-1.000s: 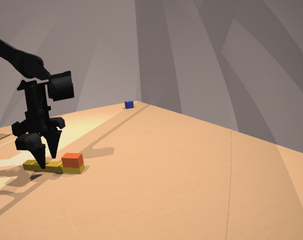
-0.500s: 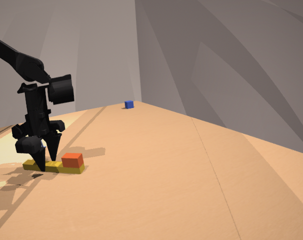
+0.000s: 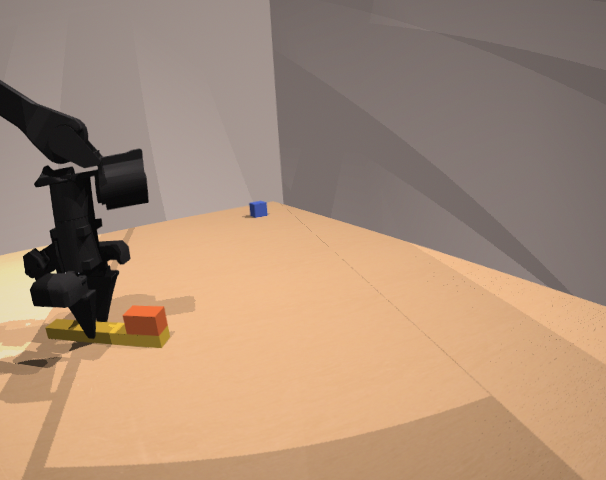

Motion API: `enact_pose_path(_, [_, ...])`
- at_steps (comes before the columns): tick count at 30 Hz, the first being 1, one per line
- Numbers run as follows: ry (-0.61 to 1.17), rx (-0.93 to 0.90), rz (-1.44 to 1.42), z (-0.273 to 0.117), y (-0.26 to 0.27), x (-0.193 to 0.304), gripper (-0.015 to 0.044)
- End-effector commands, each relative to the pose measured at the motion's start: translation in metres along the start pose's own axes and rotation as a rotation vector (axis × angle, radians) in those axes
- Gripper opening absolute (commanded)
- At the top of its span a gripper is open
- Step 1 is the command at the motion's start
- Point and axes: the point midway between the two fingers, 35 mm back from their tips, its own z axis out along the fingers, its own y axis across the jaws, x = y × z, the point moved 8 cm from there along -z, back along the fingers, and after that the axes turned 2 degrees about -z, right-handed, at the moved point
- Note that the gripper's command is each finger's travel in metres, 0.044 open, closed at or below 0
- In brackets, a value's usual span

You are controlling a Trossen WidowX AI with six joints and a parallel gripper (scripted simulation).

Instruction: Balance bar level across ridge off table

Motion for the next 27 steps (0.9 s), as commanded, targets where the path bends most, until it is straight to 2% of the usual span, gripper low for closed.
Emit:
enact_pose_path(1, [0.000,0.000,0.000,0.000,0.000,0.000,0.0117])
enact_pose_path(3, [0.000,0.000,0.000,0.000,0.000,0.000,0.0104])
enact_pose_path(7, [0.000,0.000,0.000,-0.006,0.000,0.001,0.0000])
enact_pose_path(27, [-0.001,-0.003,-0.002,-0.057,-0.002,0.004,0.0000])
